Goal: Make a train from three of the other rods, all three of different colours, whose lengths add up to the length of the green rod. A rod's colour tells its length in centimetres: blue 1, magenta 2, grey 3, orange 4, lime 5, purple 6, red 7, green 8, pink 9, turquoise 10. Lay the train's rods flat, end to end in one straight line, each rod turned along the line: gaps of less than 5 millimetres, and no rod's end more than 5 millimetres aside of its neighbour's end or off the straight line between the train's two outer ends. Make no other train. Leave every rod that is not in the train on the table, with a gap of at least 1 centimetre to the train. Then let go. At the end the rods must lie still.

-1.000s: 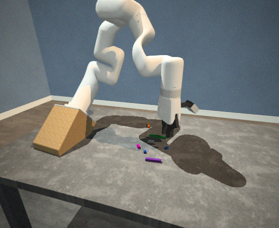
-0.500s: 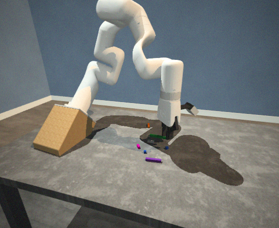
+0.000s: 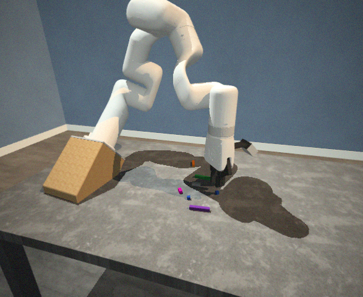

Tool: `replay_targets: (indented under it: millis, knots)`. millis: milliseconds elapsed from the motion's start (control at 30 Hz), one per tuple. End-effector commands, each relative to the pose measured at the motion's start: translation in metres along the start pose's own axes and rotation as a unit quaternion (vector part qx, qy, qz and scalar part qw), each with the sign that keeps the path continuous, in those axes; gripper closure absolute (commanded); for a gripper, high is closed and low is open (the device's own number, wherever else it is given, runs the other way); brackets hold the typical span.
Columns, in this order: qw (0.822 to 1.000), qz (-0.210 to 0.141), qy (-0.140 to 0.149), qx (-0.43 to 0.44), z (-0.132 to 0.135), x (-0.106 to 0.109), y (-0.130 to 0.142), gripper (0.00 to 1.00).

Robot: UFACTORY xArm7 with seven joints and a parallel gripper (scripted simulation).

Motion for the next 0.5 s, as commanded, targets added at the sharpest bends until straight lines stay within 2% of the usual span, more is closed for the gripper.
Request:
replay_targets:
  millis: [0, 467]
  knots:
    - [1.0, 0.0, 0.002, 0.0, 0.002, -0.004, 0.0, 0.76]
    - [1.0, 0.0, 0.002, 0.0, 0.002, -0.018, 0.0, 0.76]
Point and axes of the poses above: the point where the finger pads meet when closed, its own x axis back along the fingers, its own z axis across the jaws, y = z × x, the point moved 7 cm from there along x, back along the fingers, and after that the axes turned 7 degrees about x, right-handed, at the moved point
